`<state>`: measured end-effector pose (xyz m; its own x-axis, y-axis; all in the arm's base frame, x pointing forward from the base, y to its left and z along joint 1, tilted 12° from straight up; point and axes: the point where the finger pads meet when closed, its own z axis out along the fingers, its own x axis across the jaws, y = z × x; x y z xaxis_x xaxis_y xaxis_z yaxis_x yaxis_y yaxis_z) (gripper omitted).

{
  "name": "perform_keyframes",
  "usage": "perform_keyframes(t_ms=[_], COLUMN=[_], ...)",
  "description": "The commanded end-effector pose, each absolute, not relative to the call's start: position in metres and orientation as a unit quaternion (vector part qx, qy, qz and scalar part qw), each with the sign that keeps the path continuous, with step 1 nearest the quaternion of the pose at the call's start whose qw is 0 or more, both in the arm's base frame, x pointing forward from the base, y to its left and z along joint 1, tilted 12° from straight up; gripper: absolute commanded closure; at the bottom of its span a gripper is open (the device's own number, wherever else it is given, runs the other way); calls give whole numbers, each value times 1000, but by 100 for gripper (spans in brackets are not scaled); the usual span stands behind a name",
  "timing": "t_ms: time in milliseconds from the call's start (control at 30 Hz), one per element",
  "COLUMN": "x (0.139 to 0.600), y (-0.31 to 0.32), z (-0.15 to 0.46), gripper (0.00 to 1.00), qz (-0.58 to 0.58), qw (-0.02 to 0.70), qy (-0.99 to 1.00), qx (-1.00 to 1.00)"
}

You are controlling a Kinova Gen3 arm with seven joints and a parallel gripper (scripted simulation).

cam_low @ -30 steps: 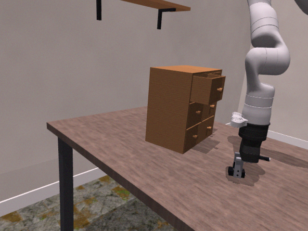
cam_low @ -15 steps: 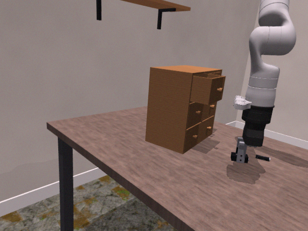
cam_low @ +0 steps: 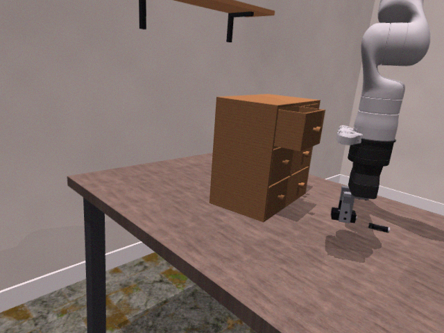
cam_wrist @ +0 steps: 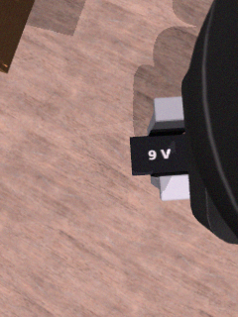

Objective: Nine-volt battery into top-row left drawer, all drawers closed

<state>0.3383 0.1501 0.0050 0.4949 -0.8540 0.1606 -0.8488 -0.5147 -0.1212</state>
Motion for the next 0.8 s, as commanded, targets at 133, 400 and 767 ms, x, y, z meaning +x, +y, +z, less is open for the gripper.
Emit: perform_keyframes(t_ms=[133, 400, 767], x=[340, 341, 349], y=[150, 150, 150], z=[7, 7, 8], gripper=[49, 49, 49], qz=[-102, -103, -109], qw=[15, 15, 17], qy=[493, 489, 453], qx=[-864, -866, -885])
